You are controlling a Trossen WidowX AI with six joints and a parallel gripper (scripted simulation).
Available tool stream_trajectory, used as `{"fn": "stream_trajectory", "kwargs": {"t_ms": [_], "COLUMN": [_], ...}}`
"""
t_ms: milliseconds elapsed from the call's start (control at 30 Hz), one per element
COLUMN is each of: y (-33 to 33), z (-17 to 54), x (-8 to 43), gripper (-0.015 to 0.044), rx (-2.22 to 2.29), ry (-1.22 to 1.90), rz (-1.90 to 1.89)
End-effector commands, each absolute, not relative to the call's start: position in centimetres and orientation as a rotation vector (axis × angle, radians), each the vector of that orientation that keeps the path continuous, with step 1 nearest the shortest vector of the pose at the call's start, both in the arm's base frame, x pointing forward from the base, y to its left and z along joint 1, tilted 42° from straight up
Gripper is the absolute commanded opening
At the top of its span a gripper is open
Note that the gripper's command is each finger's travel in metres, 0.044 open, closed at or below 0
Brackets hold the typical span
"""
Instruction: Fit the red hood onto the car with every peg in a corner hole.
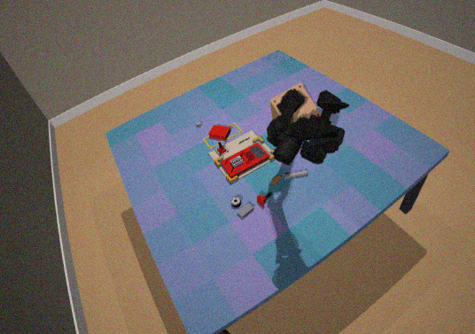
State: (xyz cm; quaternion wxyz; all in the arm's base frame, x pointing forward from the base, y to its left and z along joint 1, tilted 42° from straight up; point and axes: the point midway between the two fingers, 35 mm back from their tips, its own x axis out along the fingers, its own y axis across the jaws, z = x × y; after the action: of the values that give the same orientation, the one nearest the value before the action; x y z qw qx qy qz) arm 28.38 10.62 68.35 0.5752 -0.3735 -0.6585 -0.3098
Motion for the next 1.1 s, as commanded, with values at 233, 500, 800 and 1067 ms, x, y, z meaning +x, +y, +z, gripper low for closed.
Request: {"fn": "stream_trajectory", "kwargs": {"t_ms": [233, 500, 800, 1067], "y": [10.0, 7.7, 2.2, -4.3], "z": [71.1, 72.2, 72.6, 71.3], "x": [20.0, 11.4, 1.3, -5.3], "gripper": [0.0440, 0.0440, 0.0440, 0.0440], "rx": [-0.736, -0.640, -0.362, -0.111], "ry": [-1.639, -1.724, -1.736, -1.675], "rz": [-0.854, -1.061, -1.235, -1.350]}}
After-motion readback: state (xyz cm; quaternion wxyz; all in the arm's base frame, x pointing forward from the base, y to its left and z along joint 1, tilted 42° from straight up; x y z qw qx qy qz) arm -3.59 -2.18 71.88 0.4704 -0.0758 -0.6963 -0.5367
